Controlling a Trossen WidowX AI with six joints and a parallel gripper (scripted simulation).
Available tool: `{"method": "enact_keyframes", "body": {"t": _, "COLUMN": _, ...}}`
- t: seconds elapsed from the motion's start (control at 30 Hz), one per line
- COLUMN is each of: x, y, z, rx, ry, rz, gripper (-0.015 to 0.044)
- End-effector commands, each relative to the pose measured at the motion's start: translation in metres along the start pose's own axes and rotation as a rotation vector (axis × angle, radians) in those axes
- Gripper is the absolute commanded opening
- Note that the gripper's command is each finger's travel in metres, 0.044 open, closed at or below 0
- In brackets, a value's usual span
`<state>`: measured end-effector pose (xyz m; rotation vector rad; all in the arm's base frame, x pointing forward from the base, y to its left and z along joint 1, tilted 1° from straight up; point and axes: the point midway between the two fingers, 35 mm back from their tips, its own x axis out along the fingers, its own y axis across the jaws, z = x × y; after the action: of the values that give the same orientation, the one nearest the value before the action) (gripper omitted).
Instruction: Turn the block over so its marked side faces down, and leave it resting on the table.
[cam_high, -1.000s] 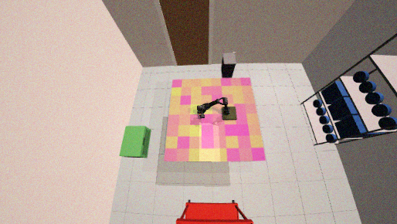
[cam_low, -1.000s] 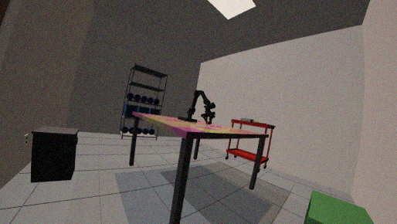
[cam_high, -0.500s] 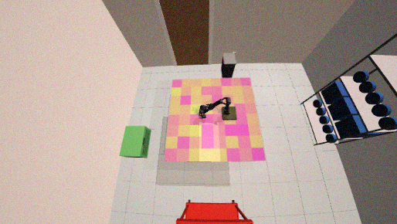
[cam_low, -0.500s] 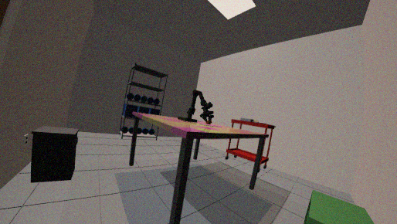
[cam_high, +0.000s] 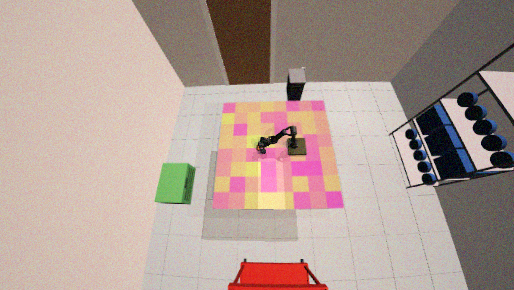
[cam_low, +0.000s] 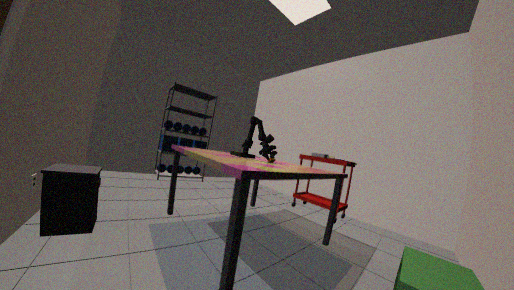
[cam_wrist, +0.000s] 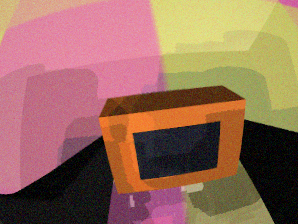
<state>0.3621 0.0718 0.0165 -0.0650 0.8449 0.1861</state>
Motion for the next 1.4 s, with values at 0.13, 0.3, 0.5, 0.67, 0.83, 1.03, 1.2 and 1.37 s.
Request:
{"method": "enact_keyframes", "body": {"t": 0.13, "x": 0.013, "y": 0.000, "z": -0.003, "rx": 0.003, "ry": -0.114, "rz": -0.004, "gripper": 0.0000}}
{"method": "enact_keyframes", "body": {"t": 0.3, "x": 0.017, "y": 0.000, "z": -0.006, "rx": 0.002, "ry": -0.183, "rz": -0.004, "gripper": 0.0000}}
{"method": "enact_keyframes", "body": {"t": 0.5, "x": 0.017, "y": 0.000, "z": -0.010, "rx": 0.002, "ry": -0.265, "rz": -0.004, "gripper": 0.0000}}
{"method": "enact_keyframes", "body": {"t": 0.67, "x": 0.014, "y": 0.000, "z": -0.012, "rx": 0.012, "ry": -0.334, "rz": 0.001, "gripper": 0.0000}}
{"method": "enact_keyframes", "body": {"t": 0.83, "x": 0.008, "y": 0.000, "z": -0.015, "rx": 0.013, "ry": -0.400, "rz": 0.002, "gripper": 0.0000}}
{"method": "enact_keyframes", "body": {"t": 1.03, "x": -0.001, "y": 0.000, "z": -0.018, "rx": 0.005, "ry": -0.468, "rz": -0.003, "gripper": 0.0000}}
{"method": "enact_keyframes", "body": {"t": 1.2, "x": -0.004, "y": 0.000, "z": -0.017, "rx": 0.004, "ry": -0.494, "rz": -0.004, "gripper": 0.0000}}
{"method": "enact_keyframes", "body": {"t": 1.37, "x": -0.005, "y": 0.000, "z": -0.017, "rx": 0.004, "ry": -0.497, "rz": -0.004, "gripper": 0.0000}}
